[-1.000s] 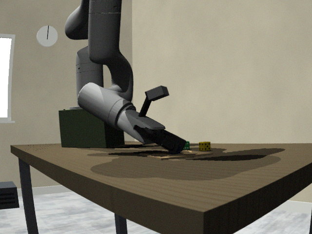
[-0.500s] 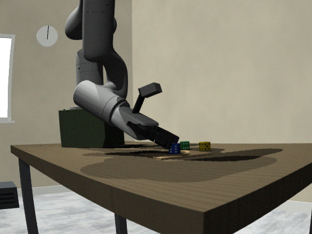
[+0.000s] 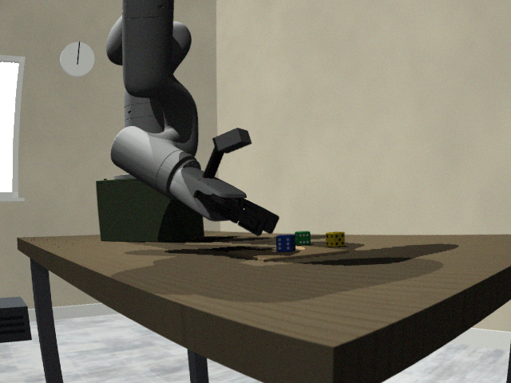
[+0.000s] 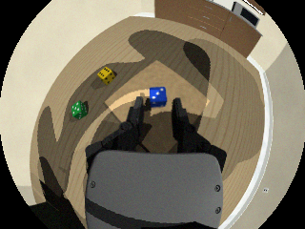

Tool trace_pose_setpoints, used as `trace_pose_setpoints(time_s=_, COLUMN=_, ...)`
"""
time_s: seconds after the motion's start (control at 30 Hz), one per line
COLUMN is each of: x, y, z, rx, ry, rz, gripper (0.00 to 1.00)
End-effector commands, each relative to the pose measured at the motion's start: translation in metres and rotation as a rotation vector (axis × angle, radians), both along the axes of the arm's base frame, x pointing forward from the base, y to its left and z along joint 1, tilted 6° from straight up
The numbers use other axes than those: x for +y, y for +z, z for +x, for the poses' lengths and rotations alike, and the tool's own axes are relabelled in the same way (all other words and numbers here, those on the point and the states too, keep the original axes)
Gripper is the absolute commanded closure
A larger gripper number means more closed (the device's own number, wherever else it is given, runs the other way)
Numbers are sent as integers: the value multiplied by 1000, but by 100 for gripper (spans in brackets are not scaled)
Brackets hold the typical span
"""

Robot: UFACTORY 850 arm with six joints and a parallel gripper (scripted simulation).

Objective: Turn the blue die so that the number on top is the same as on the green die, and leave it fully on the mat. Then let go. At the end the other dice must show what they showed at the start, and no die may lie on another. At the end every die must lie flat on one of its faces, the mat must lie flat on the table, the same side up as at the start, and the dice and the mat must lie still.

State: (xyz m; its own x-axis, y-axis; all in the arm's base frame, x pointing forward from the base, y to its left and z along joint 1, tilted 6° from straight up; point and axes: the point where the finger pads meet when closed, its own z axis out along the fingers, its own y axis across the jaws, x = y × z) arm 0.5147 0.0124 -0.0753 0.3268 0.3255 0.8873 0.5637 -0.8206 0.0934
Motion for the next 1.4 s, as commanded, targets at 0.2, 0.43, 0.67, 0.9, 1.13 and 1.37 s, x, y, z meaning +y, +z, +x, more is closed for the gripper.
trace_pose_setpoints(time_s=0.2, x=1, y=26, z=-2, rx=-1, ry=0, rz=0, gripper=58)
trace_pose_setpoints(time_s=0.43, x=3, y=54, z=-4, rx=-1, ry=0, rz=0, gripper=58)
trace_pose_setpoints(time_s=0.67, x=4, y=60, z=-4, rx=-1, ry=0, rz=0, gripper=58)
trace_pose_setpoints(time_s=0.9, x=5, y=61, z=-2, rx=39, ry=-2, rz=-28, gripper=58)
trace_pose_setpoints(time_s=1.13, x=10, y=66, z=5, rx=181, ry=-19, rz=-126, gripper=58)
trace_pose_setpoints(time_s=1.37, x=15, y=71, z=11, rx=303, ry=-33, rz=-209, gripper=58)
